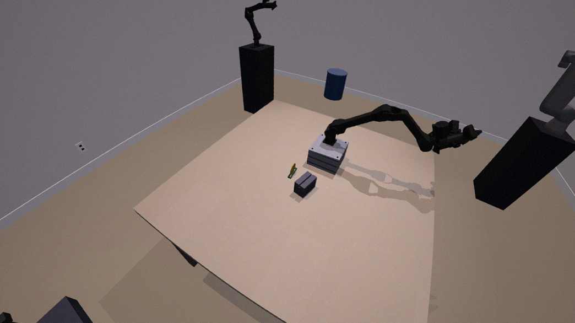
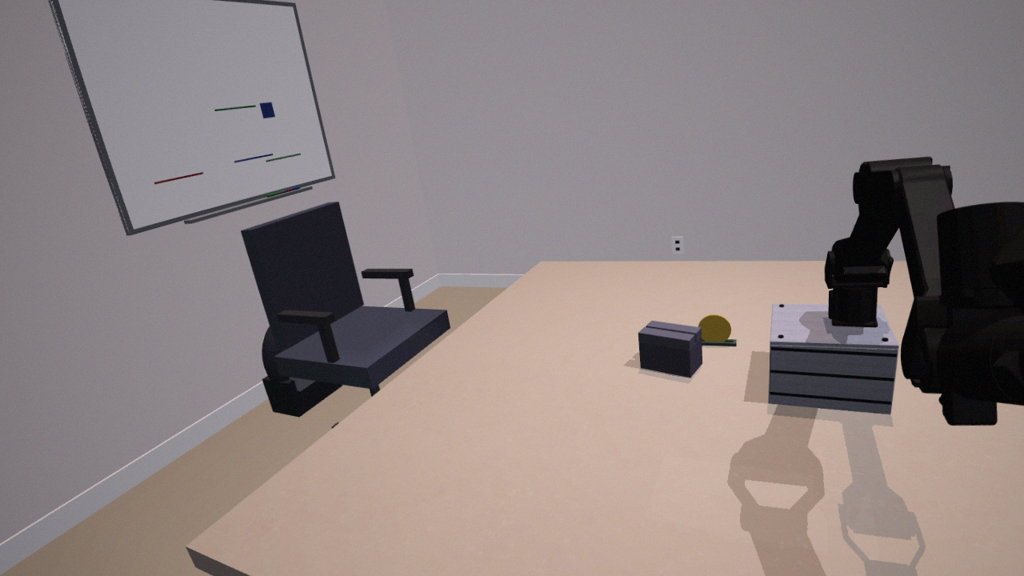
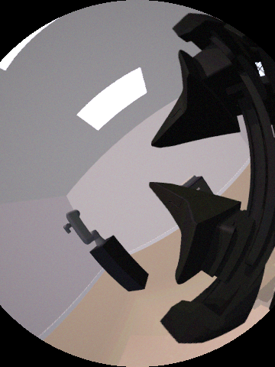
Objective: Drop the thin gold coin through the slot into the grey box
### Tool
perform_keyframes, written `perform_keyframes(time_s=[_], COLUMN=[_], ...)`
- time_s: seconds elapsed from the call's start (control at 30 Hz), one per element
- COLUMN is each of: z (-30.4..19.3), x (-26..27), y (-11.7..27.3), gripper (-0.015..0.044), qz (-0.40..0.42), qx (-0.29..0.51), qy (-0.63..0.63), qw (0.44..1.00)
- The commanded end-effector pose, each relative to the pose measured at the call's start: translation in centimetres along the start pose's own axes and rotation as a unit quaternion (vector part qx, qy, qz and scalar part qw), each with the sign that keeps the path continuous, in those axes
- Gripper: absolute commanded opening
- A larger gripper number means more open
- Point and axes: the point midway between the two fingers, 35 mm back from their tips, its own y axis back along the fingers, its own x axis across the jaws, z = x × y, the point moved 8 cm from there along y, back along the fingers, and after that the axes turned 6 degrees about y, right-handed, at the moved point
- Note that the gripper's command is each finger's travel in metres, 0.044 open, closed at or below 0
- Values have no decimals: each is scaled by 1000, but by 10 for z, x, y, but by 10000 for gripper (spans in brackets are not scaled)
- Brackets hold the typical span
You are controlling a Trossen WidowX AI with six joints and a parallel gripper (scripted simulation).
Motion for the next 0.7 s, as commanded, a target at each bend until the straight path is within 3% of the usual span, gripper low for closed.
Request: perform_keyframes(time_s=[0.0,0.33,0.67], z=[-43,-127,-170], x=[-38,-124,-197], y=[28,125,253], gripper=[161,161,161], qz=[8,1,-30], qx=[81,281,470], qy=[-8,-44,-98], qw=[997,959,877])
